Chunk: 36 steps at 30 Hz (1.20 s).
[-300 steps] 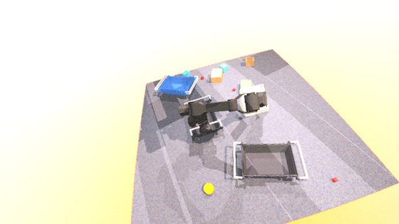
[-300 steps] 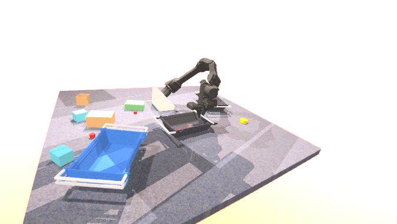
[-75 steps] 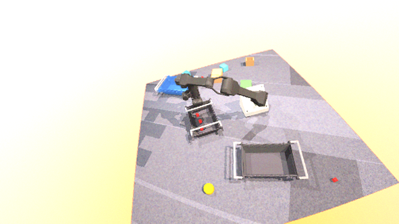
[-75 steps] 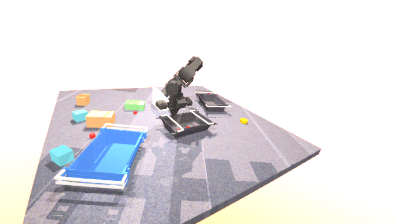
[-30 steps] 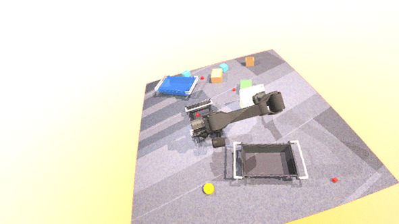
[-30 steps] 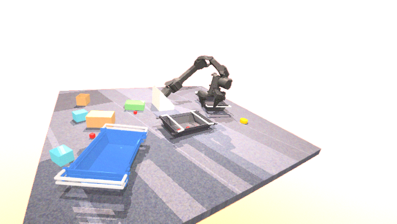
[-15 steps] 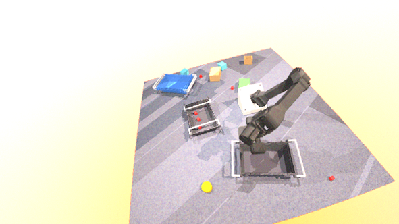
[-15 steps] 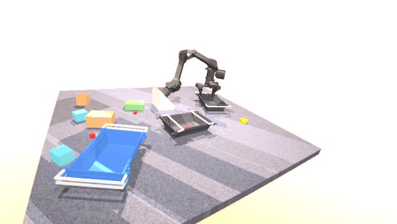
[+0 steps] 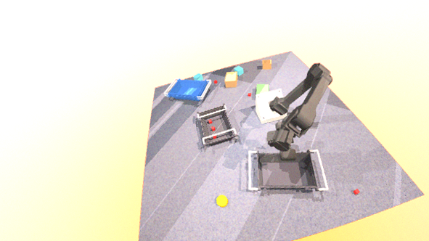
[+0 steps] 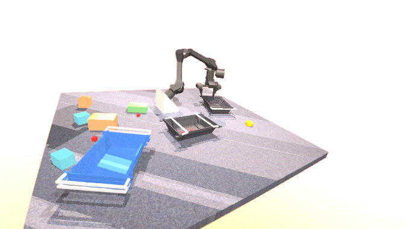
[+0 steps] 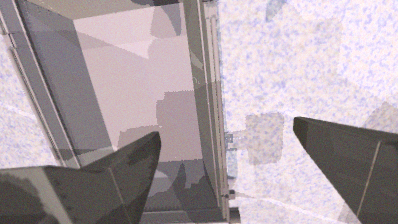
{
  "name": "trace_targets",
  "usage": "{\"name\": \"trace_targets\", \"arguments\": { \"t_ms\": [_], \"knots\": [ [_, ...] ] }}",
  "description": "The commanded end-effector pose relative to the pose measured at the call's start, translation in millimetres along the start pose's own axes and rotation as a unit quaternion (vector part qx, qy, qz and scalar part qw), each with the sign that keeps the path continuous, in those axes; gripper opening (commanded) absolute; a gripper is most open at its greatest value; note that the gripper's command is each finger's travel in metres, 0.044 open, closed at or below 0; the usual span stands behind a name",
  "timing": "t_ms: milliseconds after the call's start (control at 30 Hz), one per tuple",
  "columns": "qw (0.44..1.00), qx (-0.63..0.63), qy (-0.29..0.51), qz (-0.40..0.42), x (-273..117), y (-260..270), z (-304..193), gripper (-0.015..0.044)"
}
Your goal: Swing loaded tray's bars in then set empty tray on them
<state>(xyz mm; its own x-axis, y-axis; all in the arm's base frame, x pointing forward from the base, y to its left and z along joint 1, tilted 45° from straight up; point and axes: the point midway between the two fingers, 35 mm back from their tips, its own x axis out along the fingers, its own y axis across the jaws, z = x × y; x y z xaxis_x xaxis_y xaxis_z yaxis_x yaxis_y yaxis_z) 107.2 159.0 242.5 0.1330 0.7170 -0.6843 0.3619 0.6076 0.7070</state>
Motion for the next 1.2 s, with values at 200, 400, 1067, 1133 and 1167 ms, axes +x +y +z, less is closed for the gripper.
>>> {"name": "trace_targets", "arguments": {
  "t_ms": [200,400,1067,1133,1167],
  "knots": [
    [1.0,0.002,0.0,-0.007,26,0,2,0.044],
    [1.0,0.002,0.0,-0.009,43,1,2,0.044],
    [1.0,0.004,0.002,-0.007,81,0,-5,0.044],
    [1.0,0.004,0.002,-0.007,81,0,-5,0.044],
    [1.0,0.004,0.002,-0.007,81,0,-5,0.0425]
  ]
}}
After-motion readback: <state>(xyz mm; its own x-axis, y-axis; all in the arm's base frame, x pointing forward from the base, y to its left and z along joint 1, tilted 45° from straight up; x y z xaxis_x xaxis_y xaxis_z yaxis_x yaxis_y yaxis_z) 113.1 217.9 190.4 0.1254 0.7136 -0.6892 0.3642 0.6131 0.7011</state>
